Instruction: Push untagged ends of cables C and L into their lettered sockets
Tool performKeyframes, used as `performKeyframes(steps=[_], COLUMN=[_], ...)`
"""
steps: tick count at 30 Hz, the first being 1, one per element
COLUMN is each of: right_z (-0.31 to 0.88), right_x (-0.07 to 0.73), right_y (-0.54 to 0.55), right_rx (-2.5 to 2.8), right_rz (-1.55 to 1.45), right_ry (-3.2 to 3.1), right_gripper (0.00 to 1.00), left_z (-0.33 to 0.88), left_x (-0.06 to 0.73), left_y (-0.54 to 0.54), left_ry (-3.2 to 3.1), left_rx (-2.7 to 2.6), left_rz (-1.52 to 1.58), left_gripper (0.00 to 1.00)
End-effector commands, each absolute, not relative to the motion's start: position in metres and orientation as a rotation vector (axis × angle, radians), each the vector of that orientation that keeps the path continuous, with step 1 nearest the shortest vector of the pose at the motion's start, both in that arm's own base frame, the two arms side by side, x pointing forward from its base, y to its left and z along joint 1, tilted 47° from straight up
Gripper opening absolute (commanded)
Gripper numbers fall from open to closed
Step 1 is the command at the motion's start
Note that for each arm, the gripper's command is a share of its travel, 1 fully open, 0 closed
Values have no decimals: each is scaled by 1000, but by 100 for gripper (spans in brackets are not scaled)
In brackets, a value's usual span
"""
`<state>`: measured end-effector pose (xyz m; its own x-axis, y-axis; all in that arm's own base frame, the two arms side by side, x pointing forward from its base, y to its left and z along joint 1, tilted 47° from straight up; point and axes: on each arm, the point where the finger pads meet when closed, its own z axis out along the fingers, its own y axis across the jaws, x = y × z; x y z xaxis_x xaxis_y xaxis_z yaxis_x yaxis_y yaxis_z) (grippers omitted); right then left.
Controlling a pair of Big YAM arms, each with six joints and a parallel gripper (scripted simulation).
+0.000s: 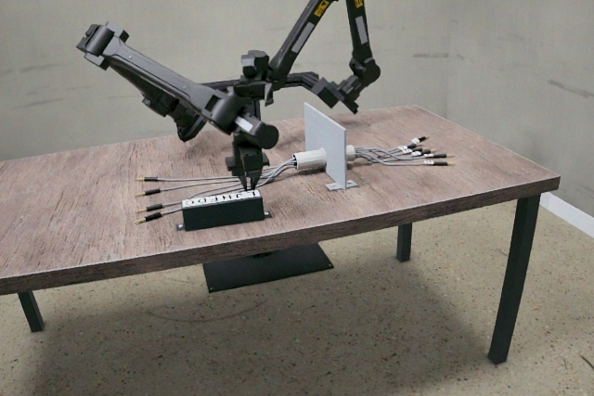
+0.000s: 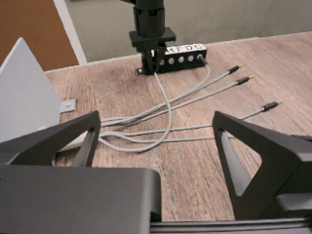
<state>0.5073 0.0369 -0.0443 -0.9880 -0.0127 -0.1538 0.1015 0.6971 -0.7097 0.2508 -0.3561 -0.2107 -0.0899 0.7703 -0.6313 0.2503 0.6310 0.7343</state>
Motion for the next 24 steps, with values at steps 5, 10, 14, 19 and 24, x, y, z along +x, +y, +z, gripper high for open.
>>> performKeyframes(steps=[5,10,14,19,24], right_z=[-42,-42,-41,-40,-40], right_x=[532,534,537,543,544], right_y=[31,31,31,32,32], right_rx=[111,110,117,127,134], right_rz=[-1149,-1156,-1151,-1147,-1147], right_ry=[2742,2752,2748,2744,2746], right_gripper=[5,5,5,5,5], left_z=[-209,-209,-209,-209,-209], left_x=[253,253,253,253,253], left_y=[-367,-367,-367,-367,-367], left_ry=[1645,1645,1645,1645,1645], left_rx=[827,827,827,827,827], left_rz=[513,513,513,513,513], left_gripper=[100,100,100,100,100])
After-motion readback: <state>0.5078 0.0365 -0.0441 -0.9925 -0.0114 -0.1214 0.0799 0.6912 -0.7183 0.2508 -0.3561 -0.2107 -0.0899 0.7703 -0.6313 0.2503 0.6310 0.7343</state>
